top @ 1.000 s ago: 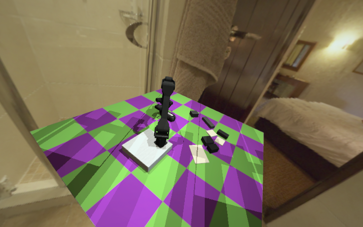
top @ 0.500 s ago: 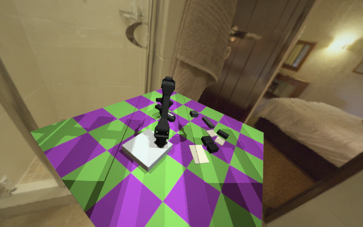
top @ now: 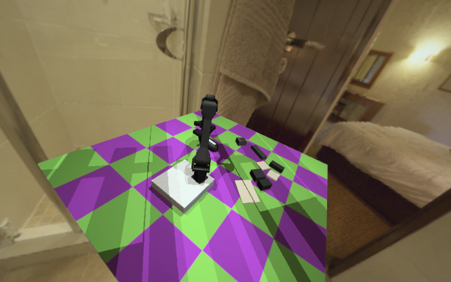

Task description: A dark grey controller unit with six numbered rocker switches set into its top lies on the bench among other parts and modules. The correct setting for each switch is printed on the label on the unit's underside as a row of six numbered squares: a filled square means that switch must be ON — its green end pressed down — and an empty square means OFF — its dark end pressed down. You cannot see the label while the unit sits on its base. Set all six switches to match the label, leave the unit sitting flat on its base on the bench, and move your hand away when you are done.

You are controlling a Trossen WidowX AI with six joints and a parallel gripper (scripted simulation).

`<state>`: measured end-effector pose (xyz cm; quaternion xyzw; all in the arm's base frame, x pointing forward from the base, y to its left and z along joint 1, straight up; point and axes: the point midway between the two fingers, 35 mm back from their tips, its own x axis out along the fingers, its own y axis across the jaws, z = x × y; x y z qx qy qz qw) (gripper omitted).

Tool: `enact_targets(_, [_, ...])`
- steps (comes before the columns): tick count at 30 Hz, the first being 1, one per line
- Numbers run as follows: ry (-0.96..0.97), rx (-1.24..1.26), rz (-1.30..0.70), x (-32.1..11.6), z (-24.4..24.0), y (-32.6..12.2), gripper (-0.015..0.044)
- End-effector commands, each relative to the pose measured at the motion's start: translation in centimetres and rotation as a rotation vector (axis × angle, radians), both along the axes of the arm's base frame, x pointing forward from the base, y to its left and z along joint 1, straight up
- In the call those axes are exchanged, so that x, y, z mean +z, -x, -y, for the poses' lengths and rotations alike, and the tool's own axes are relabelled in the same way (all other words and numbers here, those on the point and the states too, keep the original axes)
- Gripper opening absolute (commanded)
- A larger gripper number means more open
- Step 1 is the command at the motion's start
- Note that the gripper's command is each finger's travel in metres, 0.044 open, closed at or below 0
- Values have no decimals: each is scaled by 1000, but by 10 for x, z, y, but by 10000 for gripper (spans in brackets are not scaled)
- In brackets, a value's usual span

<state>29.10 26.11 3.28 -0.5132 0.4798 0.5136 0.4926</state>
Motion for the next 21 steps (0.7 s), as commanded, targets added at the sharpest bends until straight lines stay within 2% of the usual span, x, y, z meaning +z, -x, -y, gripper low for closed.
enact_targets(1, [-9,1,14,10,0,-2,336])
enact_targets(21, [-8,1,14,22,6,-2,336])
